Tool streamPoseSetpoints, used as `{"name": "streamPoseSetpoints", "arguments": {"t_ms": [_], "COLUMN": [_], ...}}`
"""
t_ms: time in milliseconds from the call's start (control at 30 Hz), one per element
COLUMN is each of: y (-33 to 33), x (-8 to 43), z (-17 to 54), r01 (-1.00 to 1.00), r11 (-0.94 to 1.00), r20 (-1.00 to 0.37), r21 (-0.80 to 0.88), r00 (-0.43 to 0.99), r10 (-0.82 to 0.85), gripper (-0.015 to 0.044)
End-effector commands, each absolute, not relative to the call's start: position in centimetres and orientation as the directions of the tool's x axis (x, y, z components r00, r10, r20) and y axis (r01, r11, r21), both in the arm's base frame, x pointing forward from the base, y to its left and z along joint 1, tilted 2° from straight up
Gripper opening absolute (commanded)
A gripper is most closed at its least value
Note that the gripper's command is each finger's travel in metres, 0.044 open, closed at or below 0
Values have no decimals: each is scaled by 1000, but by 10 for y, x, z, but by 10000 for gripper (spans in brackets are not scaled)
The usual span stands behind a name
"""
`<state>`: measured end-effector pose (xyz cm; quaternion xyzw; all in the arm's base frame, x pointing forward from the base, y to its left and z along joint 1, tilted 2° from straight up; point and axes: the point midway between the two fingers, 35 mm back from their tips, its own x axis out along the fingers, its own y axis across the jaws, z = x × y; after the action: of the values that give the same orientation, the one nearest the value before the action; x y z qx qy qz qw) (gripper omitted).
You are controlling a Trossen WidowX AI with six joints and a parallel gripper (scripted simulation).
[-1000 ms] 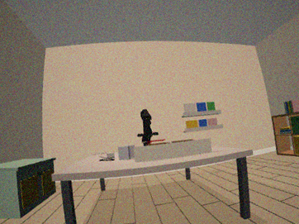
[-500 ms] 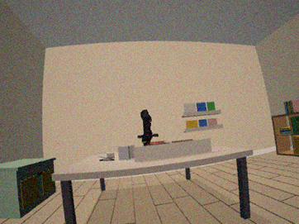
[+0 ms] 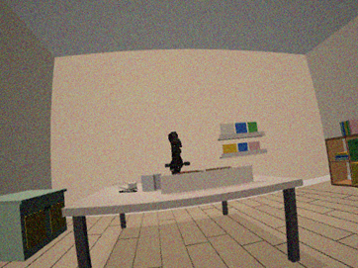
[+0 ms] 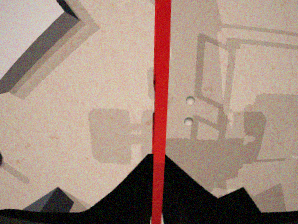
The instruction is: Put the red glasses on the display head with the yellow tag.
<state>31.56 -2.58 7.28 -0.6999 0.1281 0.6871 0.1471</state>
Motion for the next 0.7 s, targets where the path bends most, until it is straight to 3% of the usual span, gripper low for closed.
{"name": "streamPoseSetpoints", "arguments": {"t_ms": [0,667], "y": [-25,-25], "x": [315,315], "z": [67,49], "r01": [-380,-380], "r11": [-924,-924], "r20": [-999,-999], "r21": [-31,-31], "r00": [20,20], "r10": [26,26], "gripper": [0,0]}}
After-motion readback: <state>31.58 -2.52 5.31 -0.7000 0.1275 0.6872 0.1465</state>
